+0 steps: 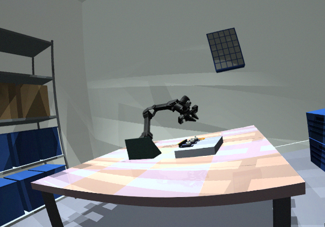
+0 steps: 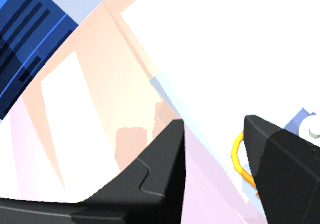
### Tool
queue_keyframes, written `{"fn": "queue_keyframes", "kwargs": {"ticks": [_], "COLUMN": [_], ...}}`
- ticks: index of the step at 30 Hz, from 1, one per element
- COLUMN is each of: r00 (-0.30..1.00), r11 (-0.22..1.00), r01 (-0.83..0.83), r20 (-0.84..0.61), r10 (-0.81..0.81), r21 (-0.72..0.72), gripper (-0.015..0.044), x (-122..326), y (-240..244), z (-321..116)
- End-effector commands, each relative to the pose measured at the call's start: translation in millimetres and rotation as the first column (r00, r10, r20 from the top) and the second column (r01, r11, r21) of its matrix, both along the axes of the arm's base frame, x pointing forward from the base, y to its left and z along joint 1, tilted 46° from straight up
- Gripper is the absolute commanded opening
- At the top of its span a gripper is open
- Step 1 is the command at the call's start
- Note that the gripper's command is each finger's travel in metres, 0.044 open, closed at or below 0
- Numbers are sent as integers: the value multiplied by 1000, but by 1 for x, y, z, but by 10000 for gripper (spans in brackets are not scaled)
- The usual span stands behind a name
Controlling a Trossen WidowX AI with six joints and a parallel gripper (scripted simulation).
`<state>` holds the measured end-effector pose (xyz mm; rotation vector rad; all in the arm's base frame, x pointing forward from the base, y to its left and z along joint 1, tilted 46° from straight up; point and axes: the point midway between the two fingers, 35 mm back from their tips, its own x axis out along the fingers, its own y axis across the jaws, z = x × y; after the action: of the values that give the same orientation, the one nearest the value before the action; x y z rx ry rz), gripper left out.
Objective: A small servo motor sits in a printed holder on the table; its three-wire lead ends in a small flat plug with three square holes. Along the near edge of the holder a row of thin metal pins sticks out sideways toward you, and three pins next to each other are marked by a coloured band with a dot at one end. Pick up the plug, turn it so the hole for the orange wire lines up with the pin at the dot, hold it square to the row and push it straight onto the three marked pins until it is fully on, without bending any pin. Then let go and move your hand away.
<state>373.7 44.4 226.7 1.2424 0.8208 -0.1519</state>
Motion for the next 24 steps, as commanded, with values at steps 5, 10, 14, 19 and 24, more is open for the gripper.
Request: {"fn": "queue_keyframes", "kwargs": {"ticks": [5,10,14,19,24], "r00": [980,946,906,840,756], "r11": [983,958,929,885,832], "r01": [98,178,250,348,450], "r20": [-189,-308,-404,-522,-634], "r10": [-68,-103,-126,-148,-162], "r21": [154,227,272,309,325], "gripper": [115,115,115,115,115], "x": [2,2,1,0,-1], "y": [7,11,14,18,21], "z": [-13,-21,-27,-33,-39]}}
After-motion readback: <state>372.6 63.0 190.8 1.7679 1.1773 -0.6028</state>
